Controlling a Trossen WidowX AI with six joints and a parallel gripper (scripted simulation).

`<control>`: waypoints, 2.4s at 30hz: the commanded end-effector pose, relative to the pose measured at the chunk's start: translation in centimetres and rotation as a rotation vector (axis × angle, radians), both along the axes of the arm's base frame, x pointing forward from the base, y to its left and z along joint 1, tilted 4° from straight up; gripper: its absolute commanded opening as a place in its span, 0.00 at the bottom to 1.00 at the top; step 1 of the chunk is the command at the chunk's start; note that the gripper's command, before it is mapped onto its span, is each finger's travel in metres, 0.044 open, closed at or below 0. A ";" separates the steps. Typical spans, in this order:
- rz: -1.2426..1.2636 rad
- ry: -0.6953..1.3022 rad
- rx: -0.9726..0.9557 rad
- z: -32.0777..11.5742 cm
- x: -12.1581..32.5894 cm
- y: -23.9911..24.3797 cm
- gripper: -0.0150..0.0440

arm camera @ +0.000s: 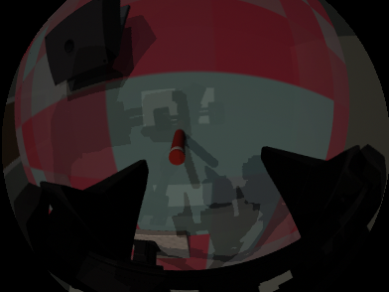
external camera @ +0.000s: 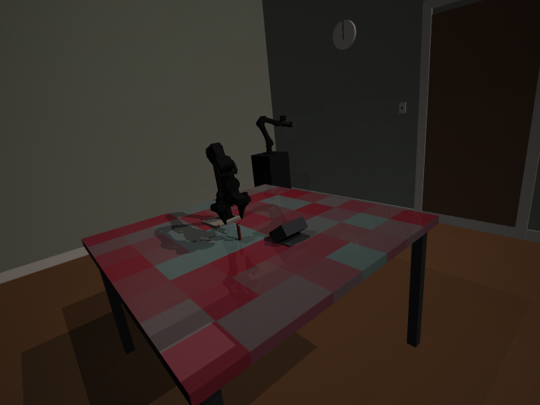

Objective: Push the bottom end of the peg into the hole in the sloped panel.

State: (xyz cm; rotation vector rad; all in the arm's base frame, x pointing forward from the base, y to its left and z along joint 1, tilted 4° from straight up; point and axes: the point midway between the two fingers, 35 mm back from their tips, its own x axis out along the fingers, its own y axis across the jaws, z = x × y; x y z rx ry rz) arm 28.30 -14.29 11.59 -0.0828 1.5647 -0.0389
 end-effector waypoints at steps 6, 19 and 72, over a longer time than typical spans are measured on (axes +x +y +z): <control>0.137 0.044 0.032 0.1 -0.4 2.2 1.00; 0.137 0.044 0.031 -1.5 -0.3 2.1 1.00; 0.134 0.039 0.025 -5.9 -0.4 1.8 0.31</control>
